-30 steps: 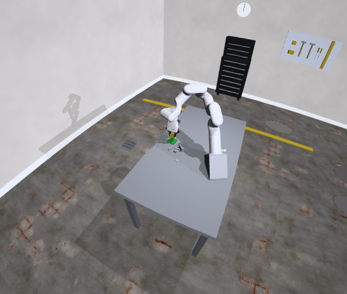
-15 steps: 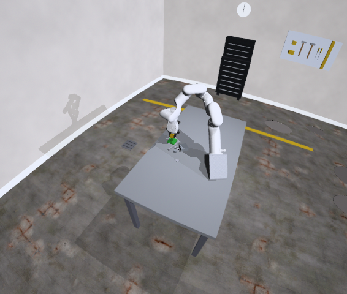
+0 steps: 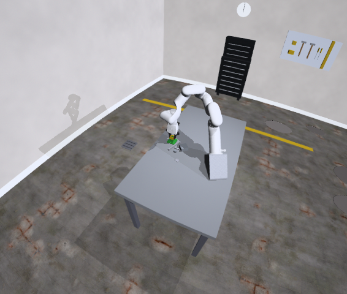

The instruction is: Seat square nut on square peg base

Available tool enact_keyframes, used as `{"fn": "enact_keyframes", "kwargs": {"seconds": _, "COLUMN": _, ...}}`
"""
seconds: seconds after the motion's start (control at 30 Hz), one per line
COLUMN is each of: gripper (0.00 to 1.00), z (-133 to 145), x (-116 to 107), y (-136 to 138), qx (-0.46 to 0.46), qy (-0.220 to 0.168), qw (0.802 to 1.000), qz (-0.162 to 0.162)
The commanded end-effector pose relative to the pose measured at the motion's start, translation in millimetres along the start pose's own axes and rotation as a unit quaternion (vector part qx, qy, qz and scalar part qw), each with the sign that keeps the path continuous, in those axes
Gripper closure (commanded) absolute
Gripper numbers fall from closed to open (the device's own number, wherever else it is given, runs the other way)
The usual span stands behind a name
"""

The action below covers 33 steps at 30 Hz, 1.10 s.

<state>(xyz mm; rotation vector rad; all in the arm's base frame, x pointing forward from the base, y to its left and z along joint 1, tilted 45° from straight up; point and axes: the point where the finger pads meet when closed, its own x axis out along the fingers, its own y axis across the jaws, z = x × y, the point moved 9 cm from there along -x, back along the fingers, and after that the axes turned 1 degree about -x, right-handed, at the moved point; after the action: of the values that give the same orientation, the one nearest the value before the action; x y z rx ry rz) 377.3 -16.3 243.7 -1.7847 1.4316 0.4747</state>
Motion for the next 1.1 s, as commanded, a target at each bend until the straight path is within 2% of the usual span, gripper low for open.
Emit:
{"fn": "enact_keyframes", "kwargs": {"seconds": 0.0, "gripper": 1.0, "z": 0.0, "x": 19.5, "y": -0.7, "qx": 0.0, "qy": 0.0, "qw": 1.0, "qz": -0.001}}
{"fn": "enact_keyframes", "kwargs": {"seconds": 0.2, "gripper": 1.0, "z": 0.0, "x": 27.4, "y": -0.3, "qx": 0.0, "qy": -0.001, "qw": 1.0, "qz": -0.001}}
{"fn": "enact_keyframes", "kwargs": {"seconds": 1.0, "gripper": 1.0, "z": 0.0, "x": 27.5, "y": -0.3, "qx": 0.0, "qy": -0.001, "qw": 1.0, "qz": -0.001}}
{"fn": "enact_keyframes", "kwargs": {"seconds": 1.03, "gripper": 0.0, "z": 0.0, "x": 27.5, "y": -0.3, "qx": 0.0, "qy": -0.001, "qw": 1.0, "qz": -0.001}}
{"fn": "enact_keyframes", "kwargs": {"seconds": 1.07, "gripper": 0.0, "z": 0.0, "x": 27.5, "y": -0.3, "qx": 0.0, "qy": -0.001, "qw": 1.0, "qz": -0.001}}
